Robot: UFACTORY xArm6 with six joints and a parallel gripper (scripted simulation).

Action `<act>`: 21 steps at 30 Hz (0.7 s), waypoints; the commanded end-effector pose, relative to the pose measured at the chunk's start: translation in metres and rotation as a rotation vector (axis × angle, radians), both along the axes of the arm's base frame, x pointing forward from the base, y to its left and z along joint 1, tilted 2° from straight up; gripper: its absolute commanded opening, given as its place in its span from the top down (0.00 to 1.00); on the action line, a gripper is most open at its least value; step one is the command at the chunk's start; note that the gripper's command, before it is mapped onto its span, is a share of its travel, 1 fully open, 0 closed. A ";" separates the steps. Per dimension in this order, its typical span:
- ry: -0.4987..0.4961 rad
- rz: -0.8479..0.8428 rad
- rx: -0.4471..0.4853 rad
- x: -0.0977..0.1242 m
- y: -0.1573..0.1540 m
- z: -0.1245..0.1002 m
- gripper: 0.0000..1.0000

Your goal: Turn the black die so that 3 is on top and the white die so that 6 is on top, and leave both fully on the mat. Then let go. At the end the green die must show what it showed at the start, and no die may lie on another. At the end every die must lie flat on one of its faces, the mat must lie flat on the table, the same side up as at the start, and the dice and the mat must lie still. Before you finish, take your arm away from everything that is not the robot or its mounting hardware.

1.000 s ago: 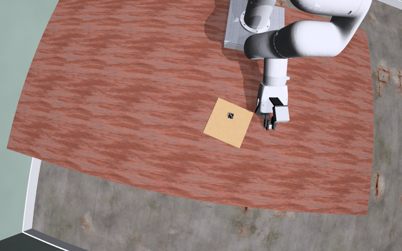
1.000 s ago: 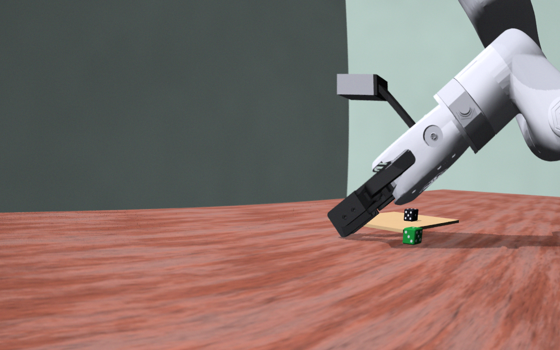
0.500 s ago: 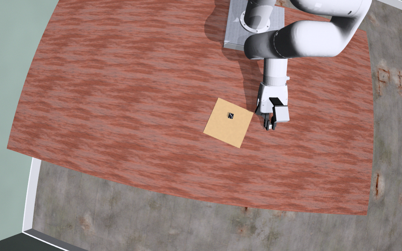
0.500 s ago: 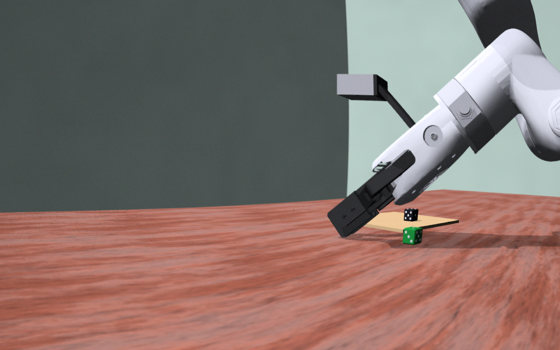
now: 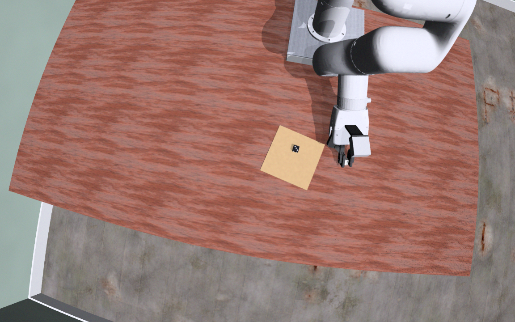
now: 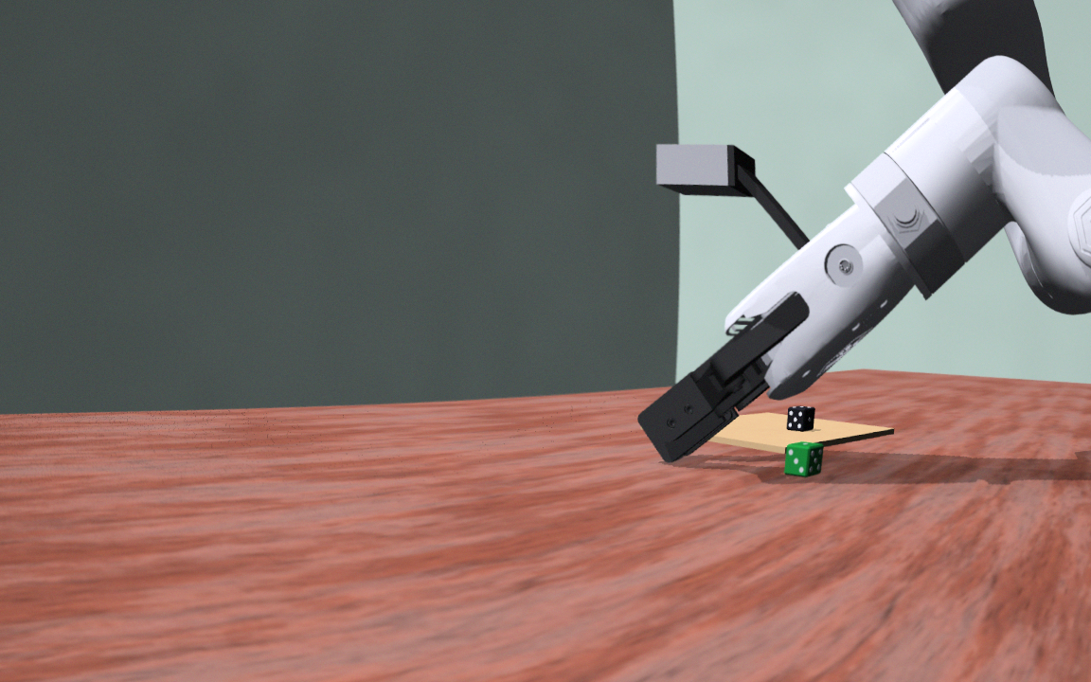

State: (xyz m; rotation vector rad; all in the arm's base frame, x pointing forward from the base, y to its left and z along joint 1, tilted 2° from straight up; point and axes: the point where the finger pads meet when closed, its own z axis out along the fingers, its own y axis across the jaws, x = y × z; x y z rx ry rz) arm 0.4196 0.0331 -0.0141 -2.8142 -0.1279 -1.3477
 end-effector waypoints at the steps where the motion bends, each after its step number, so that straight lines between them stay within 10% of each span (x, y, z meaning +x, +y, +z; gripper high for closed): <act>1: -0.002 0.000 0.000 0.000 0.000 0.001 0.89; 21: -0.002 0.000 0.000 0.000 0.000 0.001 0.69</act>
